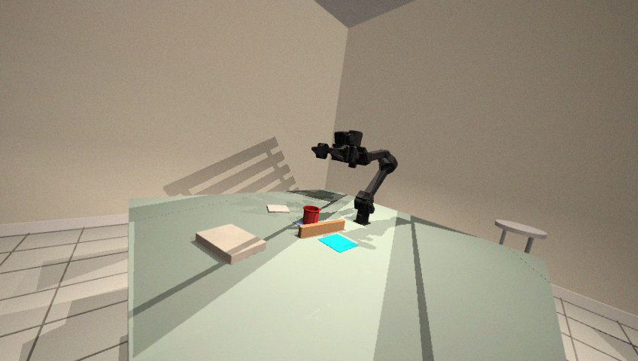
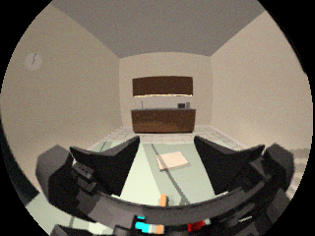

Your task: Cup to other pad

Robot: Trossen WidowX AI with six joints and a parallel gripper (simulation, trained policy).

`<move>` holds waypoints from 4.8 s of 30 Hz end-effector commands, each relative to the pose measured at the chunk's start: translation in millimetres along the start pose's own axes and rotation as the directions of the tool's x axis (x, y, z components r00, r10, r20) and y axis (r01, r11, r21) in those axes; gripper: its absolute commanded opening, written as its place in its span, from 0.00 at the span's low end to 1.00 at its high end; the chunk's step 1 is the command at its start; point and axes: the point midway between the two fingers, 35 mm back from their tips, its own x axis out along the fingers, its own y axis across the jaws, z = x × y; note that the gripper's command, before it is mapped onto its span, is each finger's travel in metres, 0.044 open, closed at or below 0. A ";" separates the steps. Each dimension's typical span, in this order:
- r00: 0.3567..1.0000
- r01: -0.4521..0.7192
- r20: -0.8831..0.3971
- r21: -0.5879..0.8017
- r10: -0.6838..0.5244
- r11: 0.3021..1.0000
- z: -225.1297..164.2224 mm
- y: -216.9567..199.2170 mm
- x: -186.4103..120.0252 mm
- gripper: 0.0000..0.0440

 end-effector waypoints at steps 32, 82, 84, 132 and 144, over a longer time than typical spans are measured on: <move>0.908 0.040 -0.416 0.195 0.045 0.980 -47.5 28.3 4.3 0.17; 0.305 0.151 -0.952 0.016 -0.031 0.988 -119.9 25.4 -25.5 0.26; 0.274 0.146 -0.961 0.003 -0.037 0.989 -122.3 23.0 -27.6 0.25; -0.150 -0.048 -0.983 -0.100 -0.106 0.994 -230.7 -51.8 -67.2 0.37; -0.175 -0.183 -0.981 -0.051 -0.084 0.982 -269.6 -57.7 -74.3 0.21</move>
